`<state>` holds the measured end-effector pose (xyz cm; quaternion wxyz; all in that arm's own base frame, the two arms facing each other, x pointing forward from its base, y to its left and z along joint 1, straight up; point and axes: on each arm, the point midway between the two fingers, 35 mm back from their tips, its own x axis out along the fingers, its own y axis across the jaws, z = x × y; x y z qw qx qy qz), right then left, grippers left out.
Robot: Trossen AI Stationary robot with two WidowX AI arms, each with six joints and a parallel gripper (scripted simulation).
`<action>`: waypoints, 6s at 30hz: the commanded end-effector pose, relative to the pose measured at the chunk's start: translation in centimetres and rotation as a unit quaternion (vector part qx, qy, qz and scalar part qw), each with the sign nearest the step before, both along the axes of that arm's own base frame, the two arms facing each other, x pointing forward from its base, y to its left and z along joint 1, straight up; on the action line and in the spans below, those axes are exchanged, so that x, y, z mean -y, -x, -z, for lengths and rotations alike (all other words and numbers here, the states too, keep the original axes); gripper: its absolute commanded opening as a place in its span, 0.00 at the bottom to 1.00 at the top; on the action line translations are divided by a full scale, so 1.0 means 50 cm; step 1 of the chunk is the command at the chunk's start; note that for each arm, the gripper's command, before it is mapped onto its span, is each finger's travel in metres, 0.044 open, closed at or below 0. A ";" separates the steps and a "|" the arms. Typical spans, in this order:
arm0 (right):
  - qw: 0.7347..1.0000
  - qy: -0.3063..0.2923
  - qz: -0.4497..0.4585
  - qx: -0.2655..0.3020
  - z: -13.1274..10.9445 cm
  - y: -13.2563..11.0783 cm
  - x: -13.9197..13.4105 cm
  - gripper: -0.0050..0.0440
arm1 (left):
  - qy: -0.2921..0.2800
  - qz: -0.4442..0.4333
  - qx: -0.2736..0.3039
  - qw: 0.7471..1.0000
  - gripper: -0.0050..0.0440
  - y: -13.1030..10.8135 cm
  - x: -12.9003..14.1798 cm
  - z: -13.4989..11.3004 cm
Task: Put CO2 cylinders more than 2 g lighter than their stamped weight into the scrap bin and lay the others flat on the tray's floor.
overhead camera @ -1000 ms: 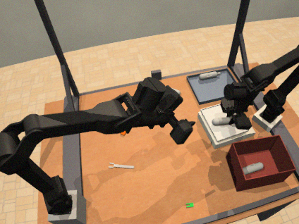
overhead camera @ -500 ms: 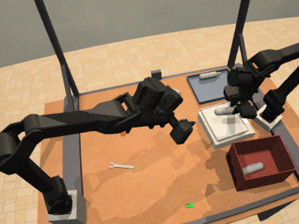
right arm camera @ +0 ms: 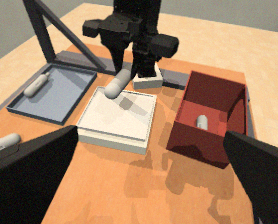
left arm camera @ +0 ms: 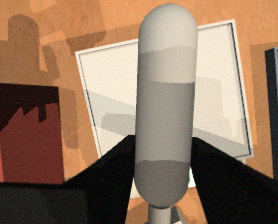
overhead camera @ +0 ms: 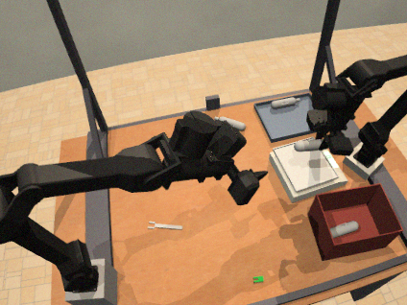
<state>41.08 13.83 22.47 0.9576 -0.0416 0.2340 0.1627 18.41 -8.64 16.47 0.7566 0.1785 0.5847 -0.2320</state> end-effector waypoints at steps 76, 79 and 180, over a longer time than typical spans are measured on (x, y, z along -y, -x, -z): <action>0.992 0.004 0.125 -0.027 -0.058 -0.105 0.215 1.00 | -0.005 -0.068 0.012 0.998 0.00 -0.073 -0.377 -0.044; 0.992 0.004 0.125 -0.027 -0.058 -0.105 0.215 1.00 | -0.005 -0.083 0.012 0.996 0.00 -0.073 -0.377 -0.044; 0.971 0.014 -0.236 -0.024 0.070 0.206 -0.349 1.00 | 0.032 0.133 0.037 0.990 1.00 -0.089 0.313 0.074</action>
